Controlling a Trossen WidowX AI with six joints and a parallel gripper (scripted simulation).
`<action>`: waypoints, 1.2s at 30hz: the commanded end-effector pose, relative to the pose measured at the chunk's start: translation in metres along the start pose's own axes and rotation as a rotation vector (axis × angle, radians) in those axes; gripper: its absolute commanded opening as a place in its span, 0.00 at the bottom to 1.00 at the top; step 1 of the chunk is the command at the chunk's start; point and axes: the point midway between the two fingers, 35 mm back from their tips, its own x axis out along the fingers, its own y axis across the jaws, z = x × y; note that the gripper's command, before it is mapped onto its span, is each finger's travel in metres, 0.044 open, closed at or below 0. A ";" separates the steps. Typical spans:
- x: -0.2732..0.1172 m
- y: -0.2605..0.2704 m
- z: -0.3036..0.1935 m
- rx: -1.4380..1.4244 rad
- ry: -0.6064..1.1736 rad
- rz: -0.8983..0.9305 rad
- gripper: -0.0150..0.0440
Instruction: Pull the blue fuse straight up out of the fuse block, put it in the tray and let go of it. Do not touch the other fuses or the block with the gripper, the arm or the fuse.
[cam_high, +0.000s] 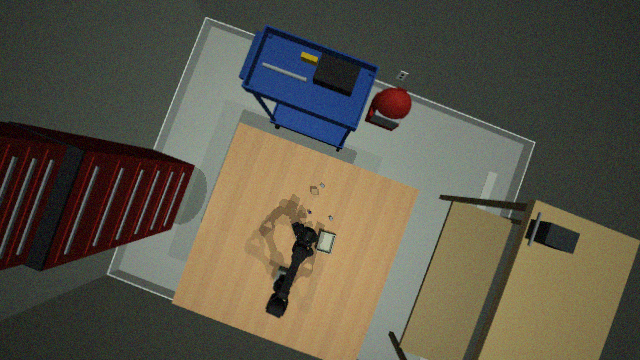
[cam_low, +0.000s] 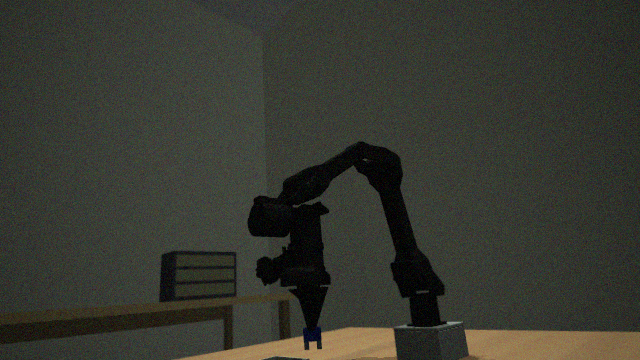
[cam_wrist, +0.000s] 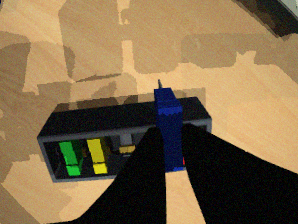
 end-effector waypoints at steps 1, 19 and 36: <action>-0.001 -0.013 0.021 0.001 -0.002 0.001 0.25; -0.001 -0.089 0.095 0.001 -0.008 -0.006 0.25; 0.011 -0.106 0.107 0.001 -0.009 -0.008 0.25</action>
